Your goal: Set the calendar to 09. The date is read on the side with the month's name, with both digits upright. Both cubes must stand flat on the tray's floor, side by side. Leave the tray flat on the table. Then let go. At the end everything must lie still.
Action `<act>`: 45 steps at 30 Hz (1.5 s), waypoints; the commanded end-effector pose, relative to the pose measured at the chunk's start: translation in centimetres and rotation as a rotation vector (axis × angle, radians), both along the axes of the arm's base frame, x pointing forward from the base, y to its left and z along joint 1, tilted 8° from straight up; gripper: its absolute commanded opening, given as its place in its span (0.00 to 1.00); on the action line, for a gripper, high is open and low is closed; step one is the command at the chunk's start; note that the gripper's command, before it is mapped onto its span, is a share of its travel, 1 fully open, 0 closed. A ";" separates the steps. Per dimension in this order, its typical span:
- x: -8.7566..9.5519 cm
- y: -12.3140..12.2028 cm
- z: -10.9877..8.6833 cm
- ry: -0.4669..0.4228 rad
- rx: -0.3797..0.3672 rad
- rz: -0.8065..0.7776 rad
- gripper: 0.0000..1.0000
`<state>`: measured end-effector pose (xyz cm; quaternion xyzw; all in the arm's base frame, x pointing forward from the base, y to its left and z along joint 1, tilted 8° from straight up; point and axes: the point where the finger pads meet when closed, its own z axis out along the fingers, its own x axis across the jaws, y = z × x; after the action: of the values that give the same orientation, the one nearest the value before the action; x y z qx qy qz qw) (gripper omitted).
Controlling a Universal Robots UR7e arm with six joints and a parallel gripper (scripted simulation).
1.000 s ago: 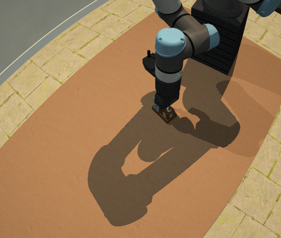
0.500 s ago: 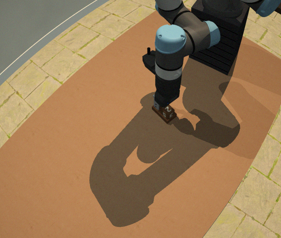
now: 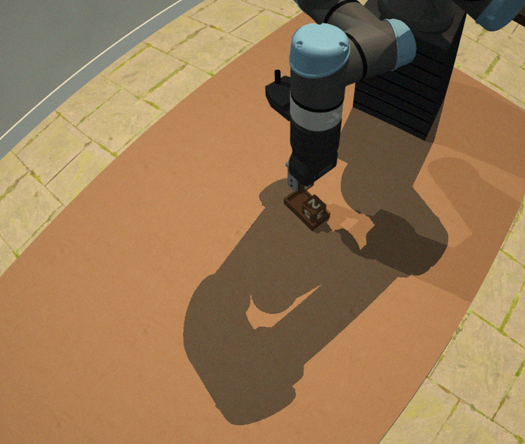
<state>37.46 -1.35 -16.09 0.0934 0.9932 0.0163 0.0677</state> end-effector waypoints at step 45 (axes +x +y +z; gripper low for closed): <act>-0.6 0.0 4.6 0.000 0.003 -0.027 0.60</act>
<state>36.80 -1.38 -11.49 0.0999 0.9926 0.0167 0.0675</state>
